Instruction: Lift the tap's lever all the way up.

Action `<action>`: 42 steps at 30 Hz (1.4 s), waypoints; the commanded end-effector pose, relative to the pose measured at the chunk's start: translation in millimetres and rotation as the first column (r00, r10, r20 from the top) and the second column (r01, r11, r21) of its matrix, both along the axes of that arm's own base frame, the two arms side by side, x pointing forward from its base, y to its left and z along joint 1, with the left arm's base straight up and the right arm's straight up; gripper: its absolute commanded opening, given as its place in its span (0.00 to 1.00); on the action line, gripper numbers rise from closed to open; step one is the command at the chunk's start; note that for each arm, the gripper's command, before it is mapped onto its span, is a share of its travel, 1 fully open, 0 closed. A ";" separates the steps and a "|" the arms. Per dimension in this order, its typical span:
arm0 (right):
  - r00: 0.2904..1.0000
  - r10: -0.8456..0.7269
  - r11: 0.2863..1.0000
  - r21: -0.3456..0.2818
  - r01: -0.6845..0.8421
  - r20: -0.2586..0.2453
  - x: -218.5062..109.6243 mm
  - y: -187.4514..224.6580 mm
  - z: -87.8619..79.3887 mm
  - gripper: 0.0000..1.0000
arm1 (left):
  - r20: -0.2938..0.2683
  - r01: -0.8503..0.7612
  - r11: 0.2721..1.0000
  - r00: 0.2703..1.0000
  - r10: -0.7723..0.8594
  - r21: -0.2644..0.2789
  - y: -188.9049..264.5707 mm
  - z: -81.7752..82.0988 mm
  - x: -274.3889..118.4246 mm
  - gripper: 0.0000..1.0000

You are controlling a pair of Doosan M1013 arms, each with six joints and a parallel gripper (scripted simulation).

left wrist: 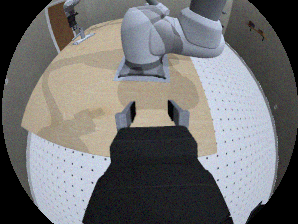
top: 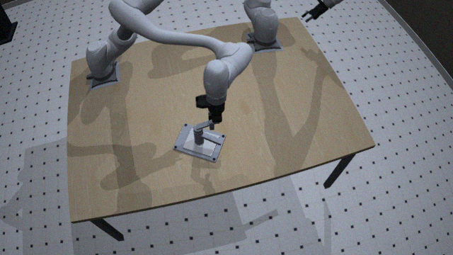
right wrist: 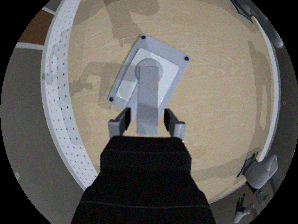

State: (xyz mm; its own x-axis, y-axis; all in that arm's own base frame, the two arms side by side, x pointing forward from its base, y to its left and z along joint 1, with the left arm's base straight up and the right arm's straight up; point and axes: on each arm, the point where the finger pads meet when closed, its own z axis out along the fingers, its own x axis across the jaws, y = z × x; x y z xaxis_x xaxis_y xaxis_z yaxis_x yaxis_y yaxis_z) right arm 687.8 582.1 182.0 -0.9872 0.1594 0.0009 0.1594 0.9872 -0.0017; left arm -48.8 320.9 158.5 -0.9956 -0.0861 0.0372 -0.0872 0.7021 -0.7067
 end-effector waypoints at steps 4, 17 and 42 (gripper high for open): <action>1.000 0.000 1.000 0.002 0.000 0.001 0.1 0.3 1.5 1.00 | 0.000 0.000 1.000 1.000 0.000 0.001 0.2 0.3 -0.1 1.00; 1.000 0.000 1.000 0.002 0.000 0.001 0.1 0.3 3.6 1.00 | 0.000 0.000 1.000 1.000 0.000 0.001 0.2 0.3 -0.1 1.00; 1.000 0.000 1.000 0.002 0.000 0.001 0.1 0.3 57.2 1.00 | 0.000 0.000 1.000 1.000 0.000 0.001 0.2 0.3 -0.1 1.00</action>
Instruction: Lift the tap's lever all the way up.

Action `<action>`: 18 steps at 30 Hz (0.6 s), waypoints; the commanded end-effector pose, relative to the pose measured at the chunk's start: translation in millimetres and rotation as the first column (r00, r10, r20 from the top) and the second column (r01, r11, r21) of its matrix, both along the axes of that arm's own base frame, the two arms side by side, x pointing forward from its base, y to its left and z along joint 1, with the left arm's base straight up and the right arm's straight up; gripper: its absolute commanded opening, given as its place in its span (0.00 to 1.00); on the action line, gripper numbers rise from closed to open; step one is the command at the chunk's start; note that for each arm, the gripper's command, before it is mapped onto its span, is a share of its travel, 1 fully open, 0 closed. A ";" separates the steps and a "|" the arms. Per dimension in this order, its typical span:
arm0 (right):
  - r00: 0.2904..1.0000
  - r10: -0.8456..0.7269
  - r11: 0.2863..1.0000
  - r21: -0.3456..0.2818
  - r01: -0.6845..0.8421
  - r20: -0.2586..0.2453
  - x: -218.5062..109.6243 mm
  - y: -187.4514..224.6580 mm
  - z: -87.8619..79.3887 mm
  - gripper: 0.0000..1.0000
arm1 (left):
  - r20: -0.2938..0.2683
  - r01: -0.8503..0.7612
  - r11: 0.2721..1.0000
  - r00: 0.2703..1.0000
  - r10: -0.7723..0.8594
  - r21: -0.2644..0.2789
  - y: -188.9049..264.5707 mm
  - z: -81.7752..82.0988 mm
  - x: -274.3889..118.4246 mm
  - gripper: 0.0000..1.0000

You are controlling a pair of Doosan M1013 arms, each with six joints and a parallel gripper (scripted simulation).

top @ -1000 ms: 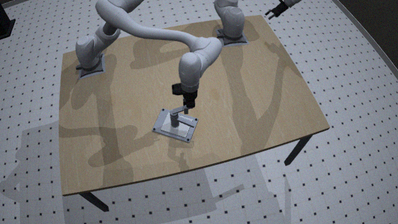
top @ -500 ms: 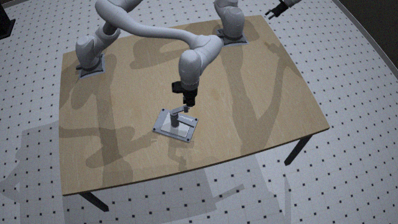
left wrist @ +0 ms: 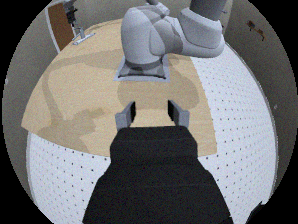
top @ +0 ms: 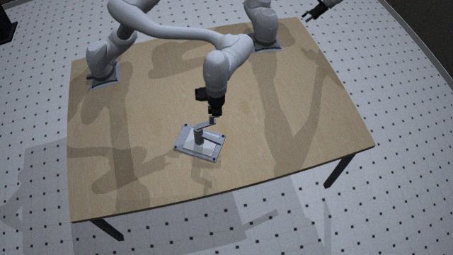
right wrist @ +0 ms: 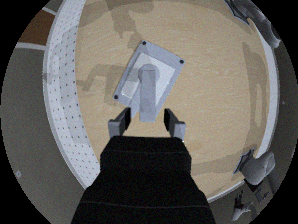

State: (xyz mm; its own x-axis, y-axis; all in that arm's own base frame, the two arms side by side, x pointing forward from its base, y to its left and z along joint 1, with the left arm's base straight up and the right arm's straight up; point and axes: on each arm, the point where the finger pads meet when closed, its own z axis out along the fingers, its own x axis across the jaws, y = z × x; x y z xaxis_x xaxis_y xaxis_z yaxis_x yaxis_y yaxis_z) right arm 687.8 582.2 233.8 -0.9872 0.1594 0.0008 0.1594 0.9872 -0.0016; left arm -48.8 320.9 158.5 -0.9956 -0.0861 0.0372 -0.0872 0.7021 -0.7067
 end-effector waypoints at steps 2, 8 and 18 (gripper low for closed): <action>1.000 0.000 1.000 0.001 0.000 0.001 0.1 0.2 9.5 1.00 | 0.000 0.000 1.000 1.000 0.000 0.001 0.2 0.3 -0.1 1.00; 1.000 0.000 1.000 0.001 0.000 0.001 0.1 0.2 15.7 1.00 | 0.000 0.000 1.000 1.000 0.000 0.001 0.2 0.3 -0.1 1.00; 1.000 0.000 1.000 0.001 0.000 0.001 0.1 0.2 19.6 0.00 | 0.000 0.000 1.000 1.000 0.000 0.001 0.2 0.3 -0.1 1.00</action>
